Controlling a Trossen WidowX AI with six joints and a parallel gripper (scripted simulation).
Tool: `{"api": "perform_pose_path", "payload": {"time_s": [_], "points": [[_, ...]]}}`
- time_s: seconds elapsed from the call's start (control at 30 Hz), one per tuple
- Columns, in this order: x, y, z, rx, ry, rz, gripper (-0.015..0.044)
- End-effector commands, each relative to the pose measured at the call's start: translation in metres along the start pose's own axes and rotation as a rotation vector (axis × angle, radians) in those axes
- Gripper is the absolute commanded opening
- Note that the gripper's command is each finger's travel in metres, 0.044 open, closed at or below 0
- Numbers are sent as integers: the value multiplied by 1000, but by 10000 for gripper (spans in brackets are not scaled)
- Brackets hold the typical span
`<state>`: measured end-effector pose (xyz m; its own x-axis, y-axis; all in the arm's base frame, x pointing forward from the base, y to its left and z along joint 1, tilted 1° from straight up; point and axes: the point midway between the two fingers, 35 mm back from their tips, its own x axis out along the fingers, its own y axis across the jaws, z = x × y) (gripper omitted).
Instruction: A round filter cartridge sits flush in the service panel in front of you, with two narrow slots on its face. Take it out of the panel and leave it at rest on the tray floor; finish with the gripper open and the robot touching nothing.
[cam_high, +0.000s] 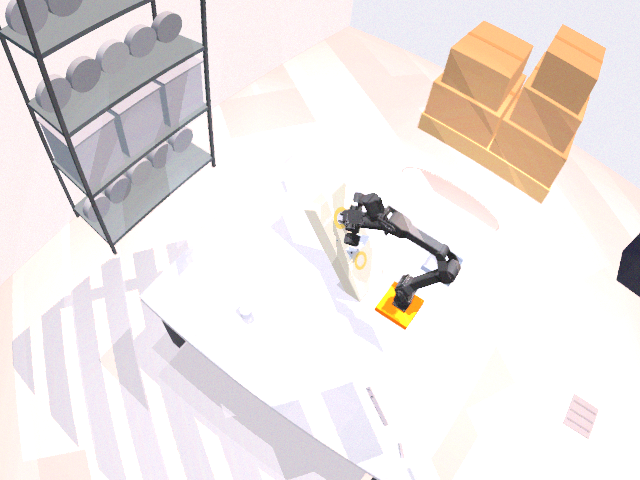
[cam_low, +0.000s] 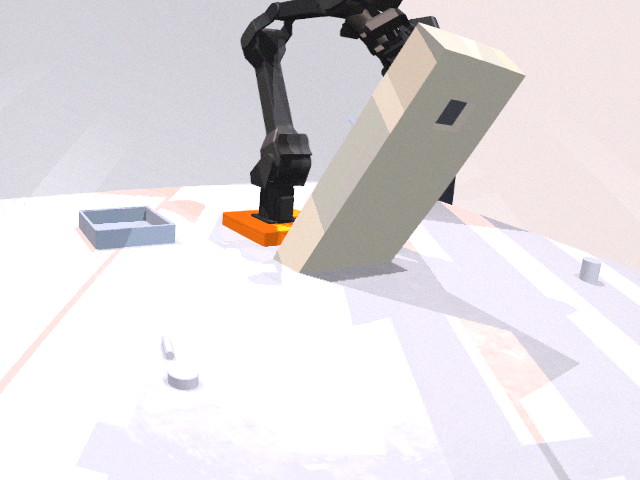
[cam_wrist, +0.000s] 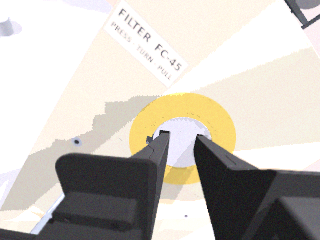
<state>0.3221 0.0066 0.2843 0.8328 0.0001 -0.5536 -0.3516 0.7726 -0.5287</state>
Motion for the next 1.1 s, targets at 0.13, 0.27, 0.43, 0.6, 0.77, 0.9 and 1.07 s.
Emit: {"api": "perform_pose_path", "payload": {"time_s": [0.13, 0.27, 0.43, 0.6, 0.77, 0.9, 1.07], "points": [[8, 0, 0, 8, 8, 1, 0], [8, 0, 0, 8, 8, 1, 0], [8, 0, 0, 8, 8, 1, 0], [-1, 0, 0, 2, 0, 0, 0], [-35, -1, 2, 5, 6, 2, 0], [-67, 0, 1, 8, 11, 4, 0], [-73, 0, 0, 8, 12, 4, 0]]}}
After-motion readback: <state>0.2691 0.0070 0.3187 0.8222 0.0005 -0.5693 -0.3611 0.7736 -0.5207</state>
